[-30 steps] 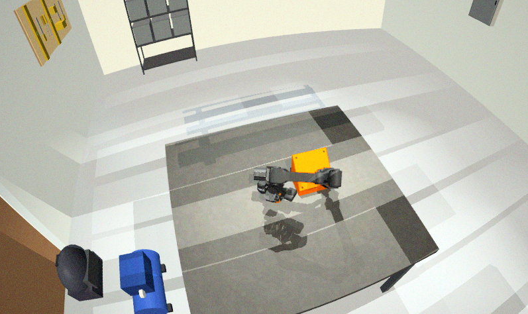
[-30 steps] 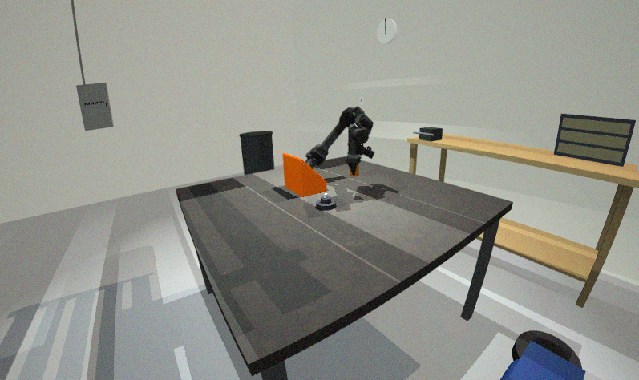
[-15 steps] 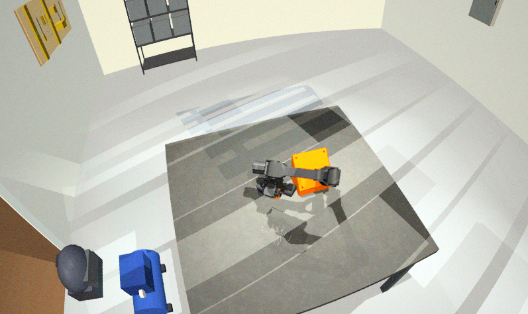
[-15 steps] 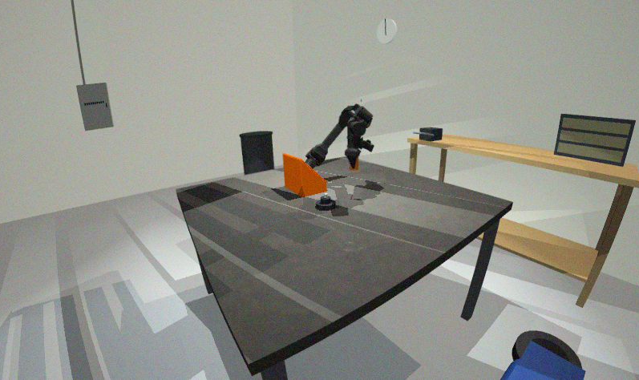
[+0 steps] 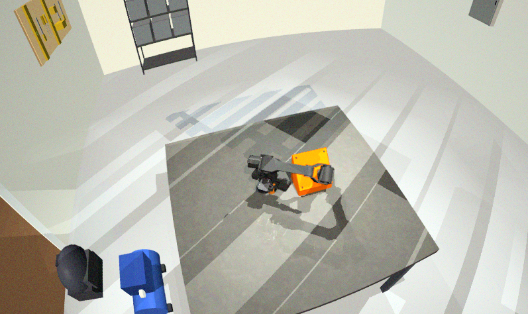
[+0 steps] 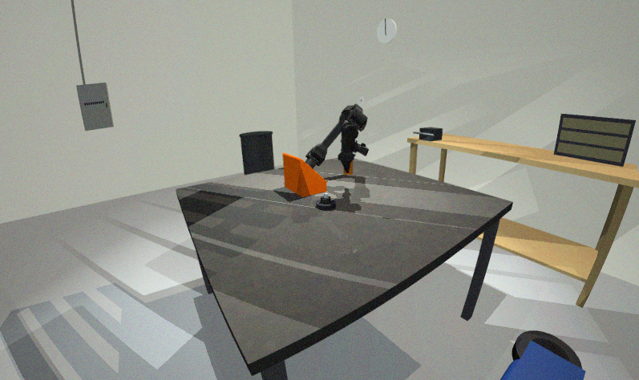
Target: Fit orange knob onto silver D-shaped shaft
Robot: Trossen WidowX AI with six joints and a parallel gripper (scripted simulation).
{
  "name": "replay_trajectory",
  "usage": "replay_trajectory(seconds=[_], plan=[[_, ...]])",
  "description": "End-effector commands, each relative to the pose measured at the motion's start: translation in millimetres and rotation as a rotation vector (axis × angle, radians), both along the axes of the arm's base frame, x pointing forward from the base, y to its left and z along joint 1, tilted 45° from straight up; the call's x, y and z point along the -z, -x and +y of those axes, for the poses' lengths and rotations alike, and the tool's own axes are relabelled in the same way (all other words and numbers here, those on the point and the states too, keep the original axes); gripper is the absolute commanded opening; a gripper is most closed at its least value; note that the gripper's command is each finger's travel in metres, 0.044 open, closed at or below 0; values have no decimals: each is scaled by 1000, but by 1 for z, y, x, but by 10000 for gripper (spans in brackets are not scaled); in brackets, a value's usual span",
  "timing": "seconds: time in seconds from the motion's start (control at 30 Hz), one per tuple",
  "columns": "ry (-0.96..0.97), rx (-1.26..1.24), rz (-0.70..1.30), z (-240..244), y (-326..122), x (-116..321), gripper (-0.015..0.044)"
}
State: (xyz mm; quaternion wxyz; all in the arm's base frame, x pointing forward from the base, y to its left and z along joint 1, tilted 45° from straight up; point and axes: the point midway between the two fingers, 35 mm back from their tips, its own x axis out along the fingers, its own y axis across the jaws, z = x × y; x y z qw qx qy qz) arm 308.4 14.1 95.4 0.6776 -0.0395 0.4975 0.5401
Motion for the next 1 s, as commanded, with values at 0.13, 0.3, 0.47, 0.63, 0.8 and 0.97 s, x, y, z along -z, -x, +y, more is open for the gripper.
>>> replay_trajectory(seconds=[0.13,0.3,0.47,0.63,0.8,0.97], plan=[[6,0,-7,-15,-7,23,0],[6,0,-7,-23,-10,38,0],[6,0,-7,-30,-13,52,0],[6,0,-8,-38,-14,67,0],[6,-1,-8,-45,-15,82,0],[6,-1,-8,-52,-15,97,0]])
